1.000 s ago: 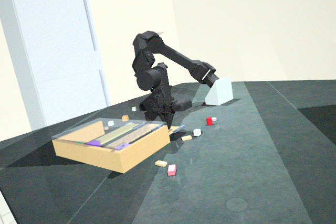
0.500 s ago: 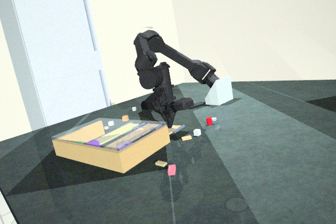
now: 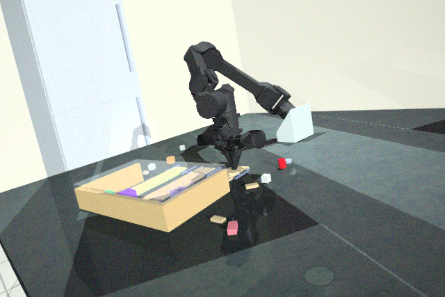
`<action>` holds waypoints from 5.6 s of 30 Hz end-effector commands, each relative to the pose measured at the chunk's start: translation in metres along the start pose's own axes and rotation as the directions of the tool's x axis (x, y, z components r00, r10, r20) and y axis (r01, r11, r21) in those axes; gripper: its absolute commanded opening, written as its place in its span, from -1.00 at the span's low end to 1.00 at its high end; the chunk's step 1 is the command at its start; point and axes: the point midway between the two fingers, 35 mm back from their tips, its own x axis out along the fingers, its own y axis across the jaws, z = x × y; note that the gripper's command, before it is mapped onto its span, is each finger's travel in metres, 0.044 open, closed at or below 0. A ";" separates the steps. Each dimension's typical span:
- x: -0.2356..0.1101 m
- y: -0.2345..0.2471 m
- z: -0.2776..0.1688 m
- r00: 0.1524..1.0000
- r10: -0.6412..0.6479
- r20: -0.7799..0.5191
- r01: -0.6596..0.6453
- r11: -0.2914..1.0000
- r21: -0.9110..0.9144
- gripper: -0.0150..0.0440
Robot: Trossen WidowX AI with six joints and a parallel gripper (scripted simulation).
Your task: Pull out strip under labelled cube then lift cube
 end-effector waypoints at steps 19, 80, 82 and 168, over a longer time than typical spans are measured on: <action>0.003 0.001 -0.038 1.000 0.003 -0.017 -0.003 1.000 -0.002 -0.49; 0.002 0.002 -0.131 1.000 0.003 -0.020 -0.003 1.000 -0.005 -0.49; 0.002 0.002 -0.134 1.000 0.003 -0.021 -0.003 1.000 -0.006 -0.49; -0.061 0.004 0.058 1.000 0.006 -0.013 -0.004 0.992 0.123 1.00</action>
